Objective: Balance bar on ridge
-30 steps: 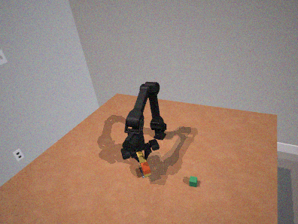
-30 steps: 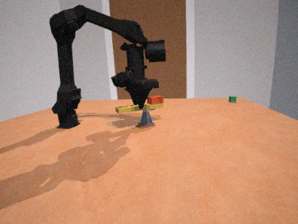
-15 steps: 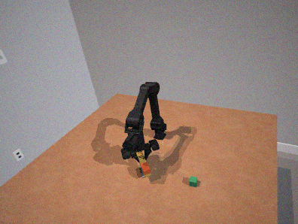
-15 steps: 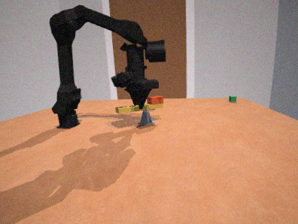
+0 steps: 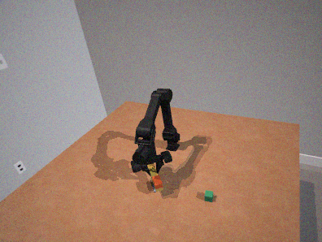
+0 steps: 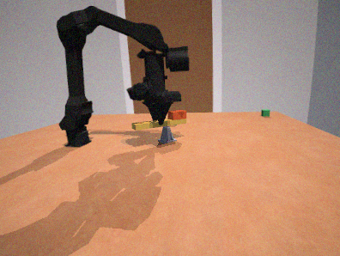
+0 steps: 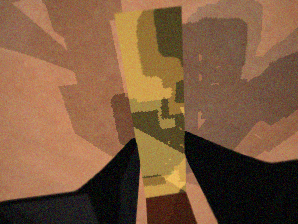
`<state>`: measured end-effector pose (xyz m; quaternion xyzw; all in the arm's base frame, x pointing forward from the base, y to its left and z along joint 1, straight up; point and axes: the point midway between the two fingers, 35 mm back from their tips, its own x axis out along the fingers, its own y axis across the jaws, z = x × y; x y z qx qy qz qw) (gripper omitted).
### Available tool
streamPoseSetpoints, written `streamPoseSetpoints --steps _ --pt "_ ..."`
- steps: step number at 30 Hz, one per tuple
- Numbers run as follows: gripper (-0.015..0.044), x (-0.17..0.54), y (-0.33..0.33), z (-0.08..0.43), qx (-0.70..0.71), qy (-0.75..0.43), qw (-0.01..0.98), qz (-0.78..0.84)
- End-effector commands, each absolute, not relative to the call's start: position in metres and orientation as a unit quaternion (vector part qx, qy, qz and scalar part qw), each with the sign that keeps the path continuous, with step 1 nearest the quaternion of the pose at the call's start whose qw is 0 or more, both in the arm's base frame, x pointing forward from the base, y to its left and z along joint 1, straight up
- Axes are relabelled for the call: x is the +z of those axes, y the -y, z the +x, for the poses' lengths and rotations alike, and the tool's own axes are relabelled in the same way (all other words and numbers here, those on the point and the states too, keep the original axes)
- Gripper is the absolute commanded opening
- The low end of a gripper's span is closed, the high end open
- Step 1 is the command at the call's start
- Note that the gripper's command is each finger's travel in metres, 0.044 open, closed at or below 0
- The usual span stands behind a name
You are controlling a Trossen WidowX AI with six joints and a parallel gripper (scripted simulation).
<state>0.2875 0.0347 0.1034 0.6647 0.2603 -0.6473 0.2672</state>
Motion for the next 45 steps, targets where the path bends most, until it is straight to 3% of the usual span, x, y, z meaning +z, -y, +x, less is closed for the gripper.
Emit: streamPoseSetpoints --steps 1,45 --pt "0.0000 0.1031 -0.0352 0.2878 -0.646 -0.262 0.268 0.665" --pt "0.0000 0.0994 -0.0354 0.2880 -0.646 -0.262 0.267 0.665"
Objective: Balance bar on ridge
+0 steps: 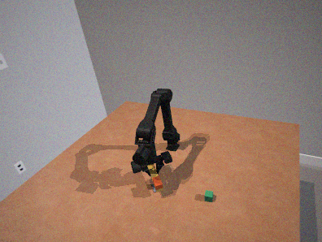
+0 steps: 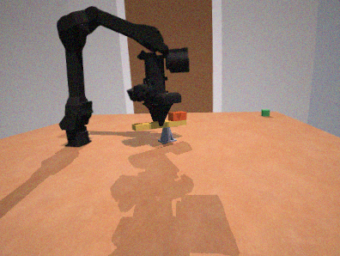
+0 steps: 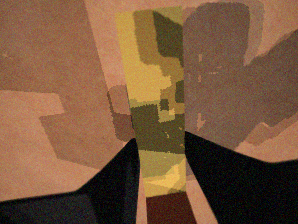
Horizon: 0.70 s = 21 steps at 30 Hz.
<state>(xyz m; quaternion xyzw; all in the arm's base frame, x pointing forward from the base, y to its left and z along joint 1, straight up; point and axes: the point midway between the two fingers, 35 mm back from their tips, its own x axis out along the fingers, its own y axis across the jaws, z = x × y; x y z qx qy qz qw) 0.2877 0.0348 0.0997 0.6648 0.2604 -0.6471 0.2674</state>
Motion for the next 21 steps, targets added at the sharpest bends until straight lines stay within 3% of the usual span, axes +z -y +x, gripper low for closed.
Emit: streamPoseSetpoints --steps 1,21 --pt "0.0000 0.0993 -0.0353 0.2879 -0.646 -0.262 0.267 0.665" --pt "0.0000 0.0976 -0.0352 0.2876 -0.646 -0.262 0.267 0.665"
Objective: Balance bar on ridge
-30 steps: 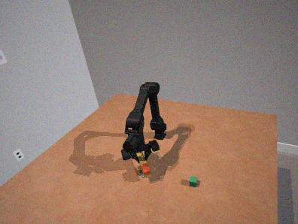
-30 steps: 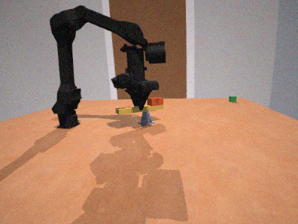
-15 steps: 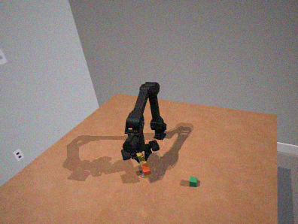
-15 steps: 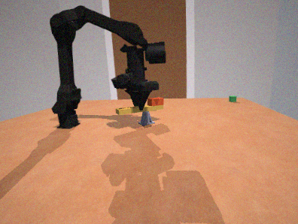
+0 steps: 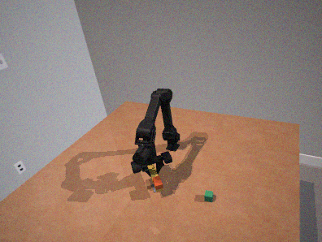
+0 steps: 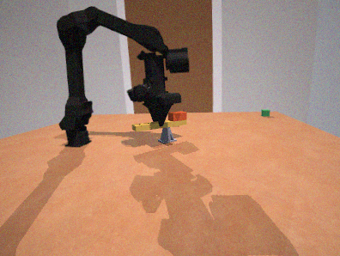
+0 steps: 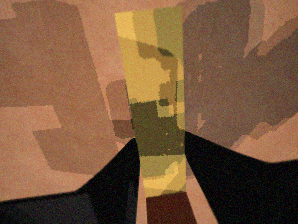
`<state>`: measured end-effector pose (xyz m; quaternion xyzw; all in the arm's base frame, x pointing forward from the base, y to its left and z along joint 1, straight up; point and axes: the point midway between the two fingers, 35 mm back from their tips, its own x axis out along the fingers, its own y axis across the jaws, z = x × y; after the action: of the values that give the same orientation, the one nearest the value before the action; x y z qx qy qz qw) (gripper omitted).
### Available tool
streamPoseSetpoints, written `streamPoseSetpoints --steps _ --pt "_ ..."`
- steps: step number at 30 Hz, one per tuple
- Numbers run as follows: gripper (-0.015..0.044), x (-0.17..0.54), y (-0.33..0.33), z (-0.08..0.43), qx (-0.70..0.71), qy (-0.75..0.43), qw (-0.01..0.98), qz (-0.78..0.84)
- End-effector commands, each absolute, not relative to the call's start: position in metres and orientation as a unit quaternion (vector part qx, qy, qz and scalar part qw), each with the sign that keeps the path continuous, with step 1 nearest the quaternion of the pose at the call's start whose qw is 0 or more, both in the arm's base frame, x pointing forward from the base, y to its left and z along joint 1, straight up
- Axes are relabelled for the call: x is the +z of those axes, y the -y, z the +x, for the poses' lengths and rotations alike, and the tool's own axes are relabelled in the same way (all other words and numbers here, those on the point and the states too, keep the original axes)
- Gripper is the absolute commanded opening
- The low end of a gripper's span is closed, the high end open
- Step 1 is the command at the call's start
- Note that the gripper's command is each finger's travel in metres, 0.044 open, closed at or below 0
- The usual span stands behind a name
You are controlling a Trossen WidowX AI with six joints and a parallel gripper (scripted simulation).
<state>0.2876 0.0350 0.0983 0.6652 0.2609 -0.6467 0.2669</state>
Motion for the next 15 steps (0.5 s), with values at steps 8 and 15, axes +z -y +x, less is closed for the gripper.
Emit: streamPoseSetpoints --steps 8,15 --pt "0.0000 0.0969 -0.0352 0.2874 -0.646 -0.262 0.267 0.665" --pt "0.0000 0.0964 -0.0352 0.2873 -0.646 -0.262 0.267 0.665"
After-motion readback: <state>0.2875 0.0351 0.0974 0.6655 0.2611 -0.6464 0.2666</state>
